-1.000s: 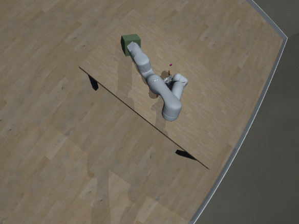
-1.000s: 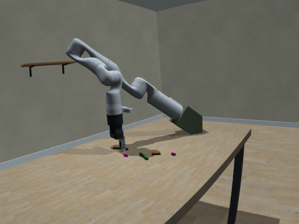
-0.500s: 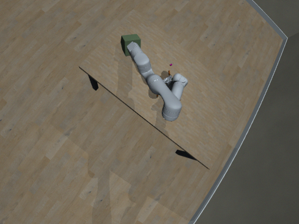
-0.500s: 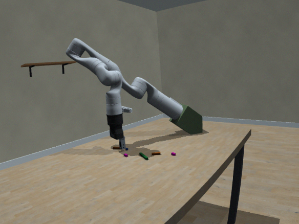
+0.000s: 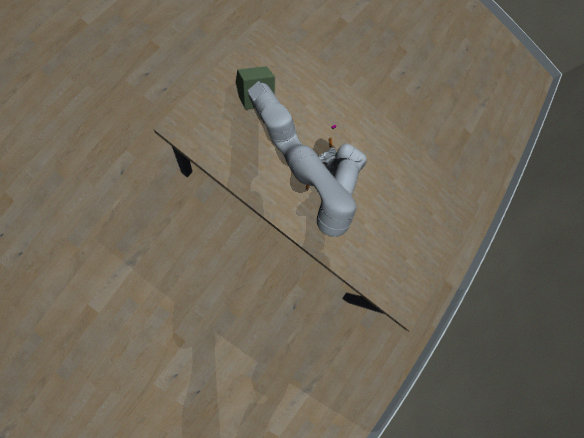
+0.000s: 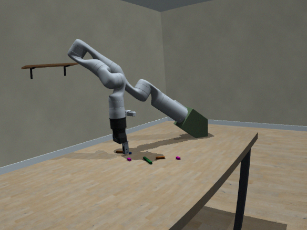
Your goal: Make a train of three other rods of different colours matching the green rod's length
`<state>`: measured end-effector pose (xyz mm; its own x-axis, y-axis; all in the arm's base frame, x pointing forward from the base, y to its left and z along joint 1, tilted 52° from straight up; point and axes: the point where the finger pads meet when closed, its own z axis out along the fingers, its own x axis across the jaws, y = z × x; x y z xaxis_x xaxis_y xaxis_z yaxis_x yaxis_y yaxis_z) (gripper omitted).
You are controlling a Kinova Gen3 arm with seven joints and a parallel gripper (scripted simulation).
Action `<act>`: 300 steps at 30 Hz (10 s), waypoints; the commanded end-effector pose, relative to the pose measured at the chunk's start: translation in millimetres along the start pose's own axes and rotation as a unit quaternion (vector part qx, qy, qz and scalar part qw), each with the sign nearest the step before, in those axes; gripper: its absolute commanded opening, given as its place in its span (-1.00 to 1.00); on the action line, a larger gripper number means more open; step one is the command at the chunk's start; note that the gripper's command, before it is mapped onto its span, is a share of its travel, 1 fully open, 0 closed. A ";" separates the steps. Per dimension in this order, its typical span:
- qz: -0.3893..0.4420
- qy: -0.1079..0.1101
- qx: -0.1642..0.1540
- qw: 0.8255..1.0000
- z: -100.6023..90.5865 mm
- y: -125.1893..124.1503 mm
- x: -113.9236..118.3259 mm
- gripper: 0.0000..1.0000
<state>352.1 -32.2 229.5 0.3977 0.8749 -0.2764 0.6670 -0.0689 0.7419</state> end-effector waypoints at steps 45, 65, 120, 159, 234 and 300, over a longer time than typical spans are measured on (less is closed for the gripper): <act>0.000 -0.002 0.000 1.000 9.5 -0.5 -1.1 -0.52; 0.000 -0.002 0.000 1.000 9.5 -0.5 -1.1 0.07; 0.000 -0.002 0.000 1.000 -78.7 -0.4 -0.7 0.07; 0.060 -0.002 0.001 0.998 -77.4 0.8 -8.1 1.00; 0.398 -0.002 -0.001 0.917 -58.0 10.3 -52.1 0.07; 0.398 -0.002 0.000 0.917 -7.6 8.8 -52.3 0.07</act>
<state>332.3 -75.2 255.0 0.7615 0.5451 0.3509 0.1633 -0.6851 0.7099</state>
